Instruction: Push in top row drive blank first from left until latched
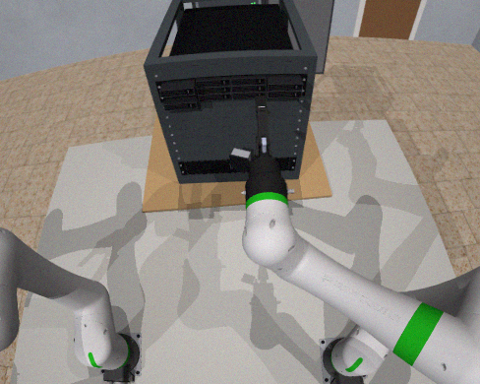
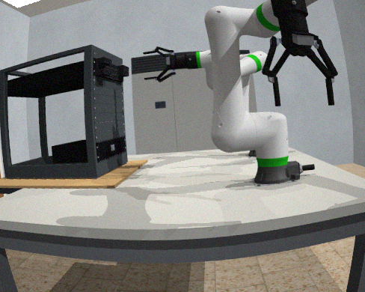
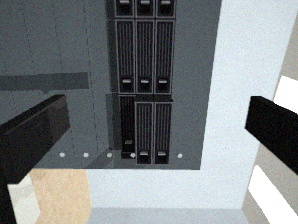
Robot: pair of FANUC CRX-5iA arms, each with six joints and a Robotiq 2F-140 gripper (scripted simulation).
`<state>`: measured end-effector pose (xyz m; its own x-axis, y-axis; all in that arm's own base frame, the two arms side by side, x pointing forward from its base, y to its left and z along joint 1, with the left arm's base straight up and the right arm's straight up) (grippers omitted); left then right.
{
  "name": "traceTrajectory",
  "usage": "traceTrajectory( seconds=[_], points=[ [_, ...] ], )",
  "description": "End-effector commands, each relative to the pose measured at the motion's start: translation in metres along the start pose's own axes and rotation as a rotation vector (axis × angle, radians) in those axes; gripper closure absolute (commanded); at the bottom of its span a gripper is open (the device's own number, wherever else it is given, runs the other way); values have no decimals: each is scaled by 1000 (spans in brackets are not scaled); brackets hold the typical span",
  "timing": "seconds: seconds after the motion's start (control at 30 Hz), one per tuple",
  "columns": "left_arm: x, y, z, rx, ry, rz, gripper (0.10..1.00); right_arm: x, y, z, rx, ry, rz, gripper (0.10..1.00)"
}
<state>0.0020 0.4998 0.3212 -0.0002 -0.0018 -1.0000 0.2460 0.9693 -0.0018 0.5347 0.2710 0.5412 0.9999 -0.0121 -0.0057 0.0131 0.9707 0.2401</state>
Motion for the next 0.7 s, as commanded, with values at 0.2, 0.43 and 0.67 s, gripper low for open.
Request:
traceTrajectory(
  seconds=[0.2, 0.43, 0.67],
  points=[
    [-1, 0, 0, 0, 0, 2, 98, 37, -37, 14, 2, -4, 9, 98],
    [-1, 0, 0, 0, 0, 2, 98, 59, -61, 22, 2, -4, 9, 98],
    [-1, 0, 0, 0, 0, 2, 98, 70, -73, 27, 2, -5, 9, 98]
  ],
)
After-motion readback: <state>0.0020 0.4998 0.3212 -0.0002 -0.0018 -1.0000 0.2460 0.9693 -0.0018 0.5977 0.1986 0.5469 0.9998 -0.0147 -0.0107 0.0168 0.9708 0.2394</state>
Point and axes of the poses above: on each arm, the point where the finger pads meet when closed, its own x axis out along the fingers, its own z axis across the jaws, y = z × x, the point moved 5 cm from there along -x, back along the fingers, and after that the axes turned 14 degrees about x, right-handed, at the moved point
